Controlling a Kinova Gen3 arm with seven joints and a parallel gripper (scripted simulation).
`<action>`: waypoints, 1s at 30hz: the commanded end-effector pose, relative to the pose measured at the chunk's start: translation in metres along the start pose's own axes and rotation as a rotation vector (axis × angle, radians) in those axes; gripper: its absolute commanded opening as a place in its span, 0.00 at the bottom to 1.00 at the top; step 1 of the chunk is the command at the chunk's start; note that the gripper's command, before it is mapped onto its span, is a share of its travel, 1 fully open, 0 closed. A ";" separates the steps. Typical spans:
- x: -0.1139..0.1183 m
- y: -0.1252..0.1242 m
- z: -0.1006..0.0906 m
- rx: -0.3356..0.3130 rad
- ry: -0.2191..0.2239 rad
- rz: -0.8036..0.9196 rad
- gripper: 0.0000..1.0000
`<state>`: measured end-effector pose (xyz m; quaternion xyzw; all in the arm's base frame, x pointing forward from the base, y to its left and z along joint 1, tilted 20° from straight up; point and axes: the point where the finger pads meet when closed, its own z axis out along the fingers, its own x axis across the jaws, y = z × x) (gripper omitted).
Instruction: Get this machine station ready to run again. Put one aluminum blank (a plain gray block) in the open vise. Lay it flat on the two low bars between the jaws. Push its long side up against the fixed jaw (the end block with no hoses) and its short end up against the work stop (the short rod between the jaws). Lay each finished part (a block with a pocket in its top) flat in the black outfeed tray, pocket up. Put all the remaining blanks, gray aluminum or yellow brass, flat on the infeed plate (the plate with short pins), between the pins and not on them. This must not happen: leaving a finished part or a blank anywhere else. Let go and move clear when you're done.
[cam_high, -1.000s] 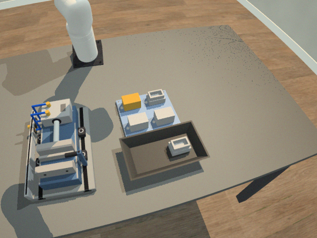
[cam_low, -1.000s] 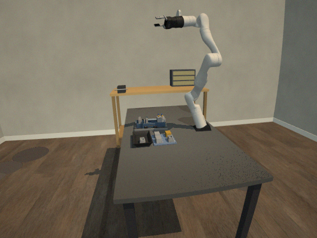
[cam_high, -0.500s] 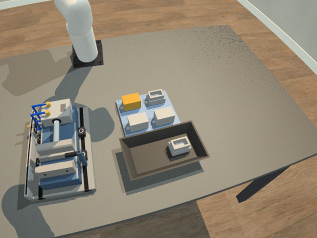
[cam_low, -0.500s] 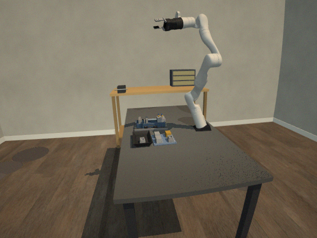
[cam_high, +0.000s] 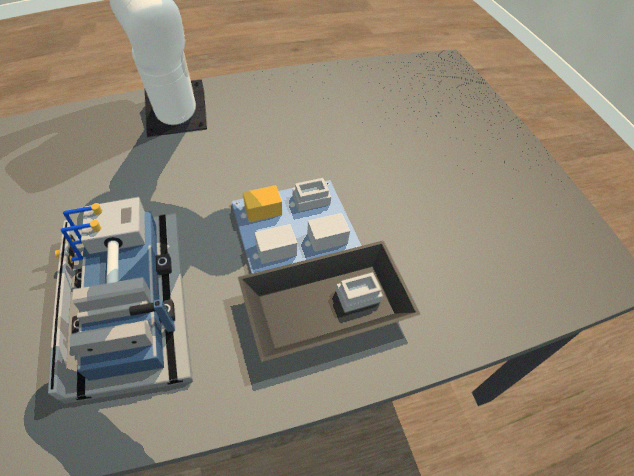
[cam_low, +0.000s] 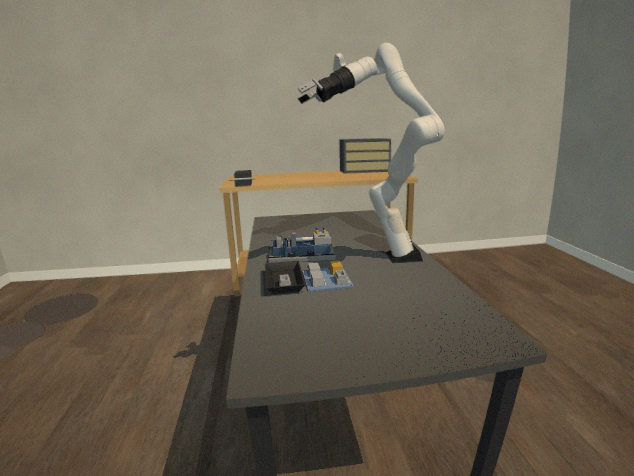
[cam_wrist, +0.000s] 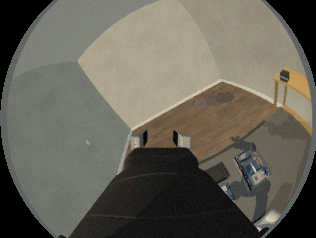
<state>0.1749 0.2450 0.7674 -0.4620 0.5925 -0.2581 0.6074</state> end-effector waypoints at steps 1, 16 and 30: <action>0.018 0.028 0.025 -0.039 0.045 -0.021 1.00; 0.132 0.177 0.101 -0.382 0.257 -0.163 1.00; 0.244 0.326 0.107 -0.755 0.422 -0.256 1.00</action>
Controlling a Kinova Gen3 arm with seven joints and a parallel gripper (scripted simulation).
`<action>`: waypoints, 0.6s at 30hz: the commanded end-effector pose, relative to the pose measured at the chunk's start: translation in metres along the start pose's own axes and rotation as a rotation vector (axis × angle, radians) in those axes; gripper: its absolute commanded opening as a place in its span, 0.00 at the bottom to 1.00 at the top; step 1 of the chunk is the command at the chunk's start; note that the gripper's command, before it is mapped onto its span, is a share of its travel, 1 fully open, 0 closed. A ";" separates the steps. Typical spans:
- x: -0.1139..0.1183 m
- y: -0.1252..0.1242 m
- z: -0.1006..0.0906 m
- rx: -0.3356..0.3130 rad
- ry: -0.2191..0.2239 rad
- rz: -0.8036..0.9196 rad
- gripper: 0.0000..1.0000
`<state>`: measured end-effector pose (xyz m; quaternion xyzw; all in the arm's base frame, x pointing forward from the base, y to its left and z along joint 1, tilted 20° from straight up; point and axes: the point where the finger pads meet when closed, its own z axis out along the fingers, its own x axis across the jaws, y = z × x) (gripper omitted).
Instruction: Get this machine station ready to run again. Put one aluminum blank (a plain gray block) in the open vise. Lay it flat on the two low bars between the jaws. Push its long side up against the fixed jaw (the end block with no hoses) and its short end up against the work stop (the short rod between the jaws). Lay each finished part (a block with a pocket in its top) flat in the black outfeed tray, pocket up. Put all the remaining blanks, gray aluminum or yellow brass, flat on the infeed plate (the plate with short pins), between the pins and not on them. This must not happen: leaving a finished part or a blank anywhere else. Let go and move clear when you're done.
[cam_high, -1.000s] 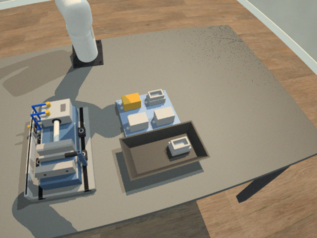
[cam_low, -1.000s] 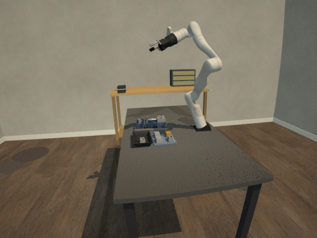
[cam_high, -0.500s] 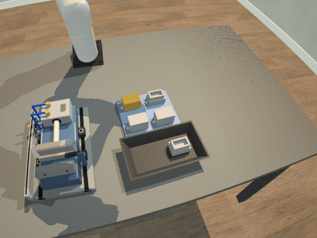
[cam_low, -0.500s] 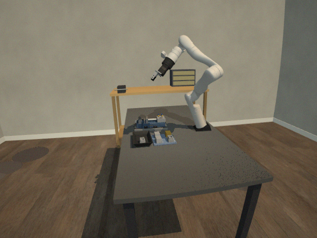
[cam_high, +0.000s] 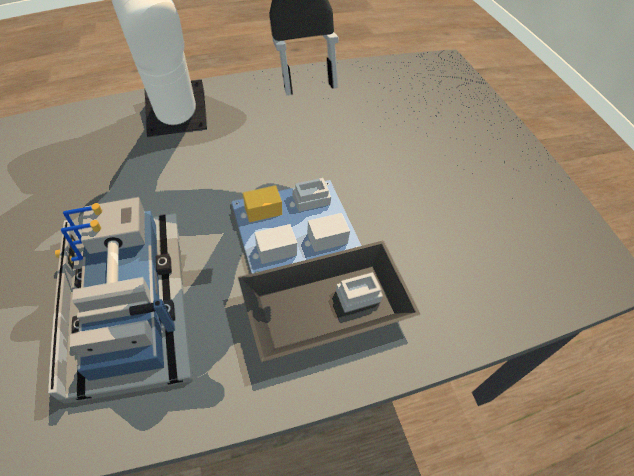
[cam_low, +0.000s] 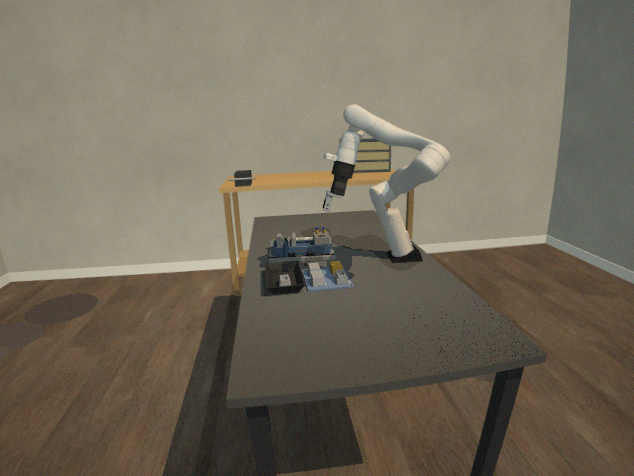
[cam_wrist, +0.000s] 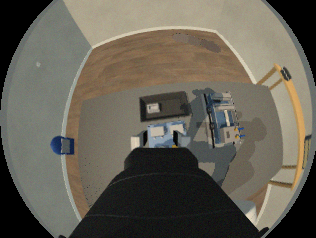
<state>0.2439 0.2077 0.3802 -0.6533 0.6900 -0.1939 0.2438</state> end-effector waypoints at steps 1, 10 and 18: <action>0.009 0.028 0.029 -0.072 0.025 -0.011 1.00; 0.034 0.096 0.071 -0.258 0.072 -0.048 1.00; 0.036 0.102 0.074 -0.276 0.075 -0.051 1.00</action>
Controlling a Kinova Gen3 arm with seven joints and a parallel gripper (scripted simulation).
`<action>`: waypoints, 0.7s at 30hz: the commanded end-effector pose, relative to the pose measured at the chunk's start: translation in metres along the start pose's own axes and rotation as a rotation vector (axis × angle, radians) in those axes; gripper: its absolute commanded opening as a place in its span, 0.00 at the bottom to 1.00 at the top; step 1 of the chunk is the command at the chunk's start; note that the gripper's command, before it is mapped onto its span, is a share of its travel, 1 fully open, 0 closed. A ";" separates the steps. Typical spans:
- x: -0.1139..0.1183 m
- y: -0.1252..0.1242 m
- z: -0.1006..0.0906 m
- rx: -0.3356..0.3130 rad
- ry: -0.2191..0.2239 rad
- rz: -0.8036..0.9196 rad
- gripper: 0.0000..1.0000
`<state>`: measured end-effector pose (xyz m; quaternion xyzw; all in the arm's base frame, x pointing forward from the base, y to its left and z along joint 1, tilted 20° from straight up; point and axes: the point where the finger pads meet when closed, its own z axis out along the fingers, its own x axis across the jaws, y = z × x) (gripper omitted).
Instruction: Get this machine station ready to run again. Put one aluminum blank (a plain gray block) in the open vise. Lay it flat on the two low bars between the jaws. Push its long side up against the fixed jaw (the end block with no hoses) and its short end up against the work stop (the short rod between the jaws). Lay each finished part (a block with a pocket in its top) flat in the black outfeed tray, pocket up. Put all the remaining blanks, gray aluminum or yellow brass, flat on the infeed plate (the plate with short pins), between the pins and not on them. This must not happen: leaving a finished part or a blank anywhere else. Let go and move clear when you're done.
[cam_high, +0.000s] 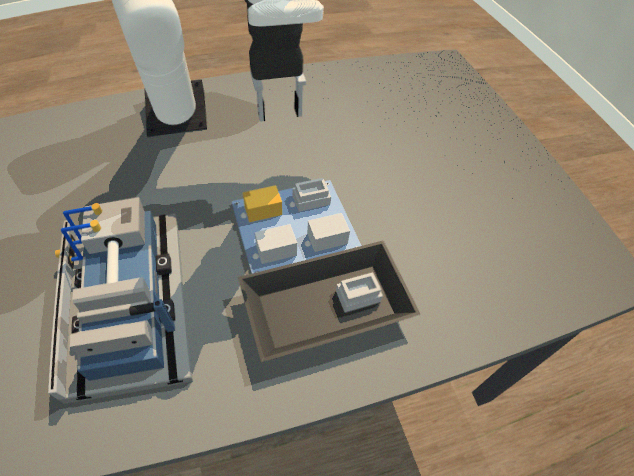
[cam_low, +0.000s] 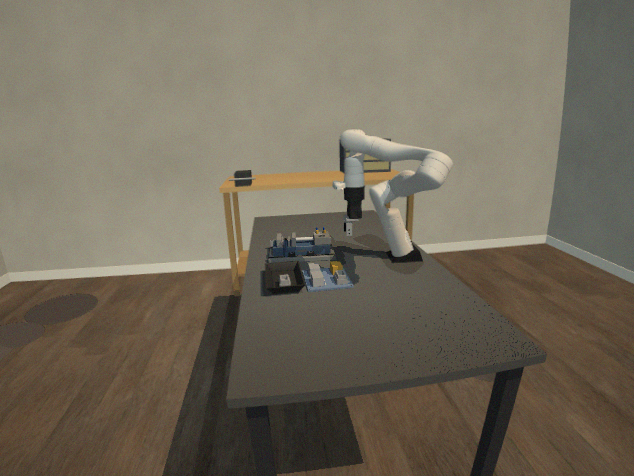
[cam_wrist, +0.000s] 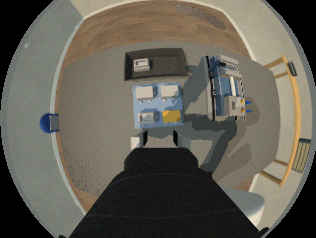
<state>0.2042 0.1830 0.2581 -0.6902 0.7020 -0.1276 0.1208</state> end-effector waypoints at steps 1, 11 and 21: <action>0.000 0.000 0.000 0.000 0.000 0.000 1.00; 0.000 0.000 0.000 0.000 0.000 0.000 0.00; 0.000 0.000 0.000 0.000 0.000 0.000 0.00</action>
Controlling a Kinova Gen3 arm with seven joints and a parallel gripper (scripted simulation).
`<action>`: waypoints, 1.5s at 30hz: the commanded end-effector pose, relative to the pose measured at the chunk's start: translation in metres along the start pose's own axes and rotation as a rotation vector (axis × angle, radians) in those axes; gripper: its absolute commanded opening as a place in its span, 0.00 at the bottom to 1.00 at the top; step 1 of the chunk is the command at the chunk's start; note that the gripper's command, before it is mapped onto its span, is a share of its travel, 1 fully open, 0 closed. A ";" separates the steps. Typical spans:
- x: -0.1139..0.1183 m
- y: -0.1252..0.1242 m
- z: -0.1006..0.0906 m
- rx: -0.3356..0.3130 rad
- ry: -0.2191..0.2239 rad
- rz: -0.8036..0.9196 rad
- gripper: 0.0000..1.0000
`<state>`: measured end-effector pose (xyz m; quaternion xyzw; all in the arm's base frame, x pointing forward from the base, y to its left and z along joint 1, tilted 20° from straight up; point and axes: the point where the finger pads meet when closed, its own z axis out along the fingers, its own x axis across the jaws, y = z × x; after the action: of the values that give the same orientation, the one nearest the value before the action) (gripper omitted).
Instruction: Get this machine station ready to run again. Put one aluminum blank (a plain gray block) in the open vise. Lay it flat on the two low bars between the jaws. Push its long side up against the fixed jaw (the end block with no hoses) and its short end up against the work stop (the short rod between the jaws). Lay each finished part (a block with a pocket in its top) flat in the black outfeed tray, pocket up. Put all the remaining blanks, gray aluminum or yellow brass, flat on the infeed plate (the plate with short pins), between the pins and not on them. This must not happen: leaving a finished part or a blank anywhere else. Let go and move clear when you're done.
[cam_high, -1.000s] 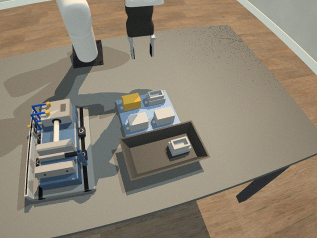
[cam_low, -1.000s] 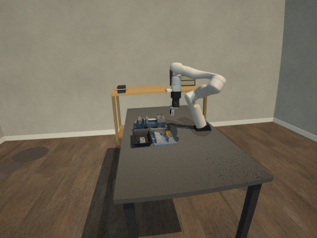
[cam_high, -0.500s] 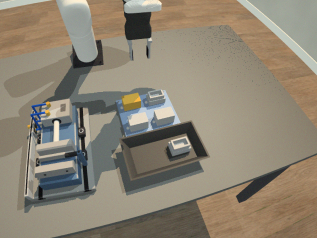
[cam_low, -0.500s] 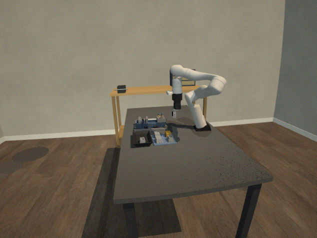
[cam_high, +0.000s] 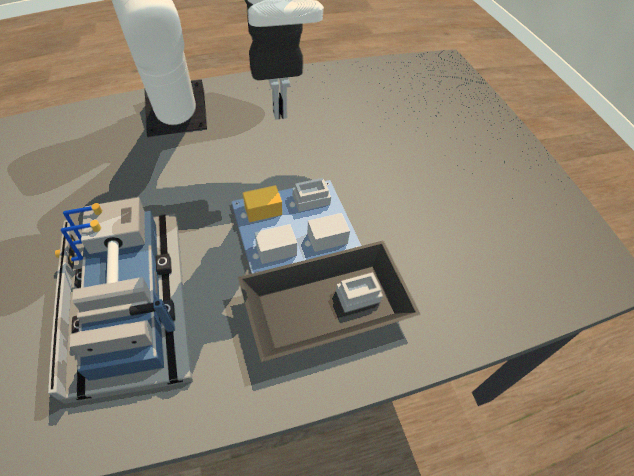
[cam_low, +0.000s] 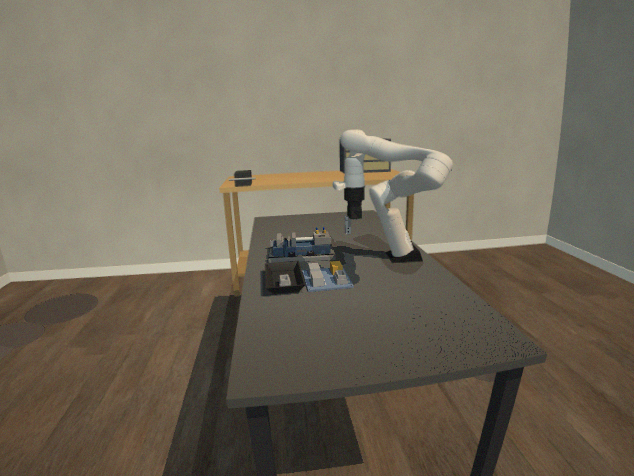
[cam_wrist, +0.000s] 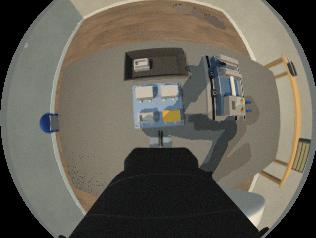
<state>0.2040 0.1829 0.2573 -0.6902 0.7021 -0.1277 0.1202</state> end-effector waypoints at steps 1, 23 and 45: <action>0.000 0.000 0.000 0.000 -0.001 0.000 0.00; 0.000 0.000 0.000 0.000 -0.001 0.000 0.00; -0.001 -0.001 0.024 0.000 -0.001 0.000 0.00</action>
<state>0.2123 0.1839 0.2385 -0.6913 0.7008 -0.1270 0.1219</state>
